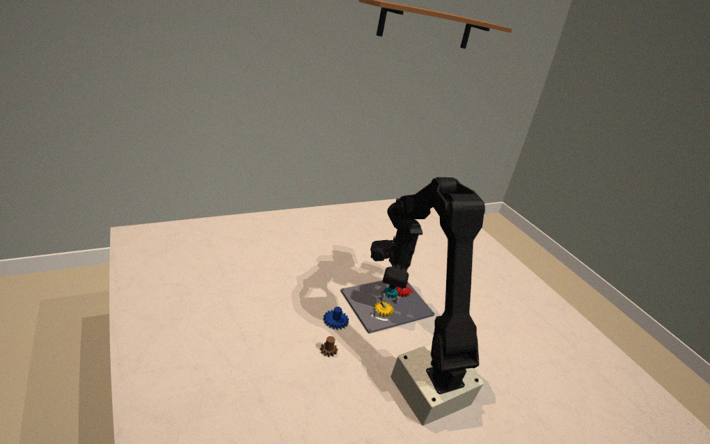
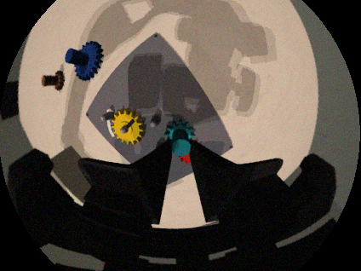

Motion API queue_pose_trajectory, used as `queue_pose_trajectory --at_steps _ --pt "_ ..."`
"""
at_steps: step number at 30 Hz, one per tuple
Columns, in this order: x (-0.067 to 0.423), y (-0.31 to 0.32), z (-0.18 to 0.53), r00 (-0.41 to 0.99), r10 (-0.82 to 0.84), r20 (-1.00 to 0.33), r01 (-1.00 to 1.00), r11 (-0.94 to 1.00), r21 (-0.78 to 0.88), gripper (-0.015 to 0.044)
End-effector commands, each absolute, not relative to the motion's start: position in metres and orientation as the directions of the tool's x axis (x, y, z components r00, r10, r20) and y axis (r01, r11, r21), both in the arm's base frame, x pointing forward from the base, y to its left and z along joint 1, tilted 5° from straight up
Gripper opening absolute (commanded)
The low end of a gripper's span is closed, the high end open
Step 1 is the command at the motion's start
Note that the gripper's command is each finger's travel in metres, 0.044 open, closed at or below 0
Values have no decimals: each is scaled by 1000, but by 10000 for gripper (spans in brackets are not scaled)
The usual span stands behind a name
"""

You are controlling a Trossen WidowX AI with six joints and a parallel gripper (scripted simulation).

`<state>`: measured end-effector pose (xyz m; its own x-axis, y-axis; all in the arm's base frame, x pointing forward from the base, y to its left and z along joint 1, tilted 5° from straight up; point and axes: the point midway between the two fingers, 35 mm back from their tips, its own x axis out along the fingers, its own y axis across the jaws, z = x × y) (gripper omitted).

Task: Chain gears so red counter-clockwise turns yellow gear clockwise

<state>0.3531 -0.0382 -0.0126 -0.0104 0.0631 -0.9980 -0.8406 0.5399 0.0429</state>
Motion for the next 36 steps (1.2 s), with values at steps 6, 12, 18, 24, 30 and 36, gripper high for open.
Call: queue_pose_trajectory --at_steps 6,12,18,24,30,36 --pt "353 -38 -11 -10 61 -998 -769 637 47 140" --pt "354 -40 7 -10 61 -998 -746 664 48 140" --pt "353 -41 36 -10 61 -998 -741 670 48 140" --pt "341 18 33 -14 64 -998 -801 597 49 271" --pt "298 108 40 -14 70 -997 -881 471 45 429" --pt "234 173 44 -19 80 -997 -940 338 45 440"
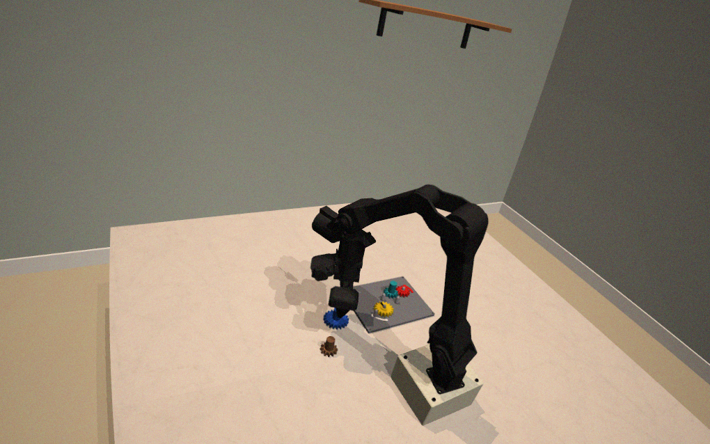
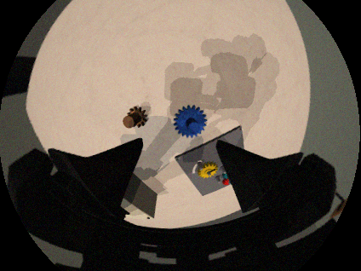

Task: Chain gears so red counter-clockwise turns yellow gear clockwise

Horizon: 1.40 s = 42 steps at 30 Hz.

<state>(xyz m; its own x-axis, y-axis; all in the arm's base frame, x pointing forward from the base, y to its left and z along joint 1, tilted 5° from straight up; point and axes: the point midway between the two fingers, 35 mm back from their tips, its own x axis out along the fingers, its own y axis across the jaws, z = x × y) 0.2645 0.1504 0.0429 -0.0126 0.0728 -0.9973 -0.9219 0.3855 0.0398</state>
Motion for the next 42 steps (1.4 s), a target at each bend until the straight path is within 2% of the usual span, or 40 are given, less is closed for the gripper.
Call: queue_pose_trajectory --at_steps 1,5,41,42 --pt "222 180 45 -21 81 -996 -947 319 46 440" --pt "196 193 45 -25 85 -996 -960 275 47 440" --pt "193 197 -5 -26 85 -996 -960 275 48 440" --pt "193 197 -5 -26 85 -996 -960 275 48 414"
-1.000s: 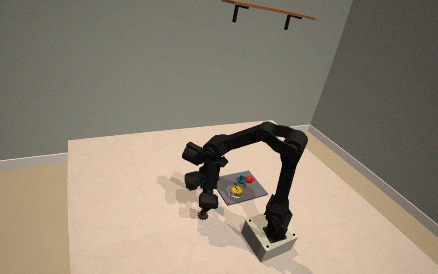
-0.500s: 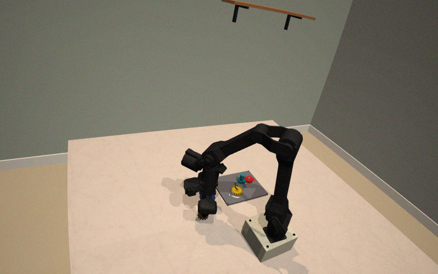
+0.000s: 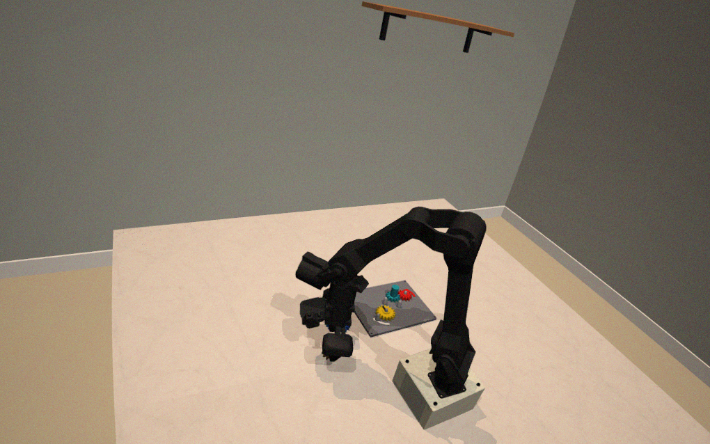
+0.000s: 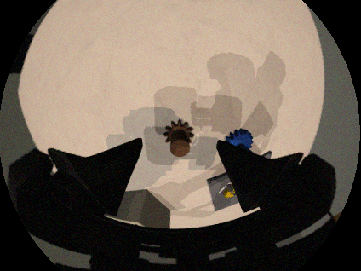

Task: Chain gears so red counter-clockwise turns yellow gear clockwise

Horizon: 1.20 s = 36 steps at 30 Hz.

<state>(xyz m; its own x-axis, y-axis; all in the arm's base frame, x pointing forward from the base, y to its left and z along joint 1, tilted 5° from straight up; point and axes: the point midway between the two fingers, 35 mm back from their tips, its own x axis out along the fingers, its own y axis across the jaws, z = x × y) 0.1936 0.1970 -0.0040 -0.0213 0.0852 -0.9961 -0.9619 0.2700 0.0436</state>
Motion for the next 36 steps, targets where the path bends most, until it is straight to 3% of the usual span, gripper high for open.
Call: queue_pose_trajectory --at_steps 1,13,21,36 --pt "193 197 -5 -26 85 -996 -960 275 48 387" --pt "193 197 -5 -26 85 -996 -960 275 48 72" --pt "193 197 -5 -26 85 -996 -960 275 48 0" --pt "202 200 27 -24 85 -996 -960 275 47 0"
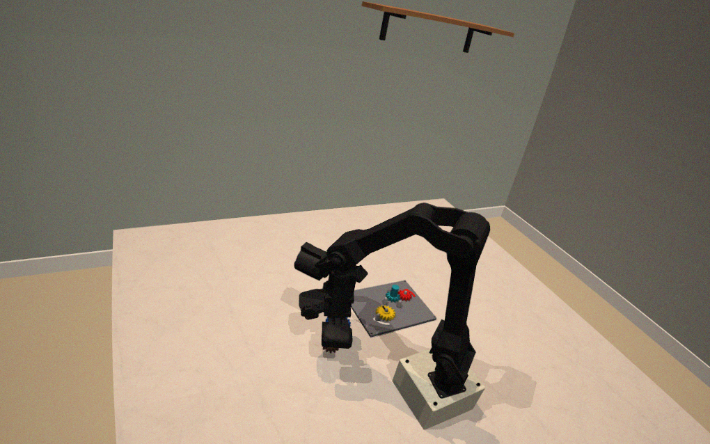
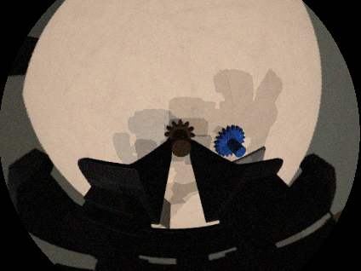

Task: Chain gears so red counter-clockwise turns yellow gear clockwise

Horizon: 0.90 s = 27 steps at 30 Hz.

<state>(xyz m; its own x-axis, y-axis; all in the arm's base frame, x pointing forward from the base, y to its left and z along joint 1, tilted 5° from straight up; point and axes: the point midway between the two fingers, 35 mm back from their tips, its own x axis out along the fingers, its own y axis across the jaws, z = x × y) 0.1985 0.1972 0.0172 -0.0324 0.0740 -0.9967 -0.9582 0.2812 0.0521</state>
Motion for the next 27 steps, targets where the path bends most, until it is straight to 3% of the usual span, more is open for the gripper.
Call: queue_pose_trajectory --at_steps 1,27 --pt "202 200 30 -24 85 -996 -960 275 47 0" --pt "209 195 97 -23 85 -996 -960 276 46 0"
